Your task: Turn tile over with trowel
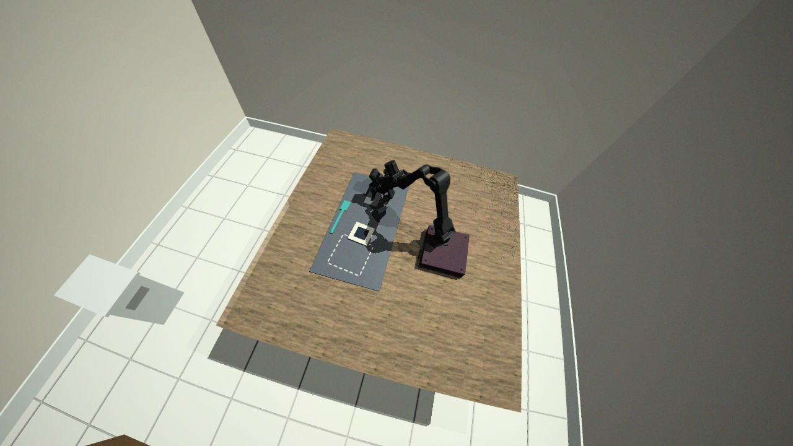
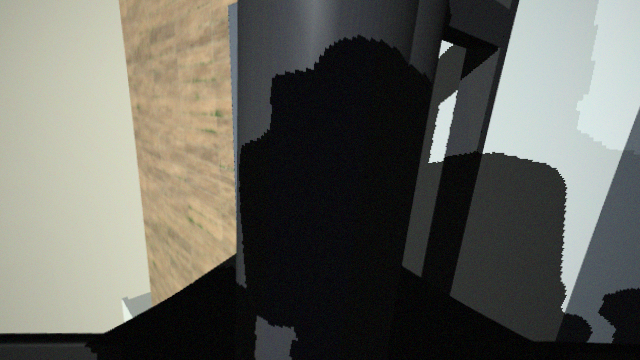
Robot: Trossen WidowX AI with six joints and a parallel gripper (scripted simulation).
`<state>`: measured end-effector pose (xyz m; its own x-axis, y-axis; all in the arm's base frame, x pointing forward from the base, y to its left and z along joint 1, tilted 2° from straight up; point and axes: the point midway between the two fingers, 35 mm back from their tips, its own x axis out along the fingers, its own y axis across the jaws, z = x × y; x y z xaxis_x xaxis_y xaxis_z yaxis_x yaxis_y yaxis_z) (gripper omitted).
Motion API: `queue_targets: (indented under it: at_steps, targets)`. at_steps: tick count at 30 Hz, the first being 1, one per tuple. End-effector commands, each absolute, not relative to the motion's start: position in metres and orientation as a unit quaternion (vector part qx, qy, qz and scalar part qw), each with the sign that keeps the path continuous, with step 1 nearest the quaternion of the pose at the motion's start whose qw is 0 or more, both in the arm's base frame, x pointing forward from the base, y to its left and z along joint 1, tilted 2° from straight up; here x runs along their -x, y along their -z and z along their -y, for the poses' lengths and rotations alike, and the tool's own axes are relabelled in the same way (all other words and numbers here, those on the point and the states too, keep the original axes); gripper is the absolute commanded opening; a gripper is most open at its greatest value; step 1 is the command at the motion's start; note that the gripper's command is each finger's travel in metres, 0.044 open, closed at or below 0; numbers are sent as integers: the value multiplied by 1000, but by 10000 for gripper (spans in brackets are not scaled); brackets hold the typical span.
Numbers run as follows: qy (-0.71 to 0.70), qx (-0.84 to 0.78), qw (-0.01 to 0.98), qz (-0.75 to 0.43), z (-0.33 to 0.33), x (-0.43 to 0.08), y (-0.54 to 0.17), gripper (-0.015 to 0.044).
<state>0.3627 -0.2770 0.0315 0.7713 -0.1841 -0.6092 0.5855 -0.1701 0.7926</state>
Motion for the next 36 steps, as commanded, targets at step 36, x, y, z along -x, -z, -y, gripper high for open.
queue_targets:
  at_steps: [36]
  targets:
    - [308,-700,628,-143,276,-361,-91,0]
